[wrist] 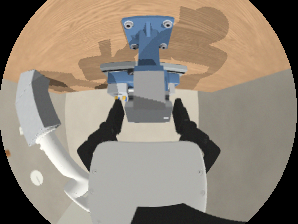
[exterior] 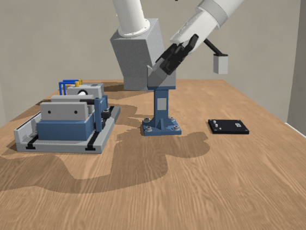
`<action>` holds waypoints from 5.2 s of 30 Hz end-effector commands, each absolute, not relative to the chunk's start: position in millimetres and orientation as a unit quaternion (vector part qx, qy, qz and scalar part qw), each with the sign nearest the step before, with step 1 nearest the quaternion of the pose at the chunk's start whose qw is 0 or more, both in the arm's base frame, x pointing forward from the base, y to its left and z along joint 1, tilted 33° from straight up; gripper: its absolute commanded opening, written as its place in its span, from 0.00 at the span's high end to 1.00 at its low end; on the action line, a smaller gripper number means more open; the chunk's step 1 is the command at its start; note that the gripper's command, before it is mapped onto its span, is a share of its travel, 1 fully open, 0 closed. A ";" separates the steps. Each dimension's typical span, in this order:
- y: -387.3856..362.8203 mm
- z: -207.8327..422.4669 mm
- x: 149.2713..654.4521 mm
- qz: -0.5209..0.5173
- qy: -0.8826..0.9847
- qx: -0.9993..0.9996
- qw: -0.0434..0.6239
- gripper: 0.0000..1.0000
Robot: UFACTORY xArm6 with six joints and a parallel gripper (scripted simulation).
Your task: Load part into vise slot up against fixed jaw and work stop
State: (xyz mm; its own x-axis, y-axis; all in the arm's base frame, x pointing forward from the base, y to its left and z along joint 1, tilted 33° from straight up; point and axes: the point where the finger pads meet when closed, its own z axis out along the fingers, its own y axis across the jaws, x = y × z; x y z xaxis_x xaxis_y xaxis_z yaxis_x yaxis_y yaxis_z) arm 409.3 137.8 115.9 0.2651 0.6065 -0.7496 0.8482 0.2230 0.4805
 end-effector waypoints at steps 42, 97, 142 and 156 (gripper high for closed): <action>139.0 116.3 409.9 -0.133 0.582 0.609 0.523 1.00; 139.3 118.4 408.0 -0.133 0.581 0.609 0.523 1.00; 142.7 136.9 396.2 -0.133 0.582 0.609 0.523 1.00; 143.3 140.2 394.1 -0.133 0.581 0.609 0.523 1.00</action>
State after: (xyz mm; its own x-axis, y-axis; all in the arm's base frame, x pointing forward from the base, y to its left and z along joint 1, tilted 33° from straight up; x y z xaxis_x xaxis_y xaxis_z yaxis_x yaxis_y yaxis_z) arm 394.5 142.3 138.2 0.2875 0.5678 -0.7713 0.8484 0.2229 0.4802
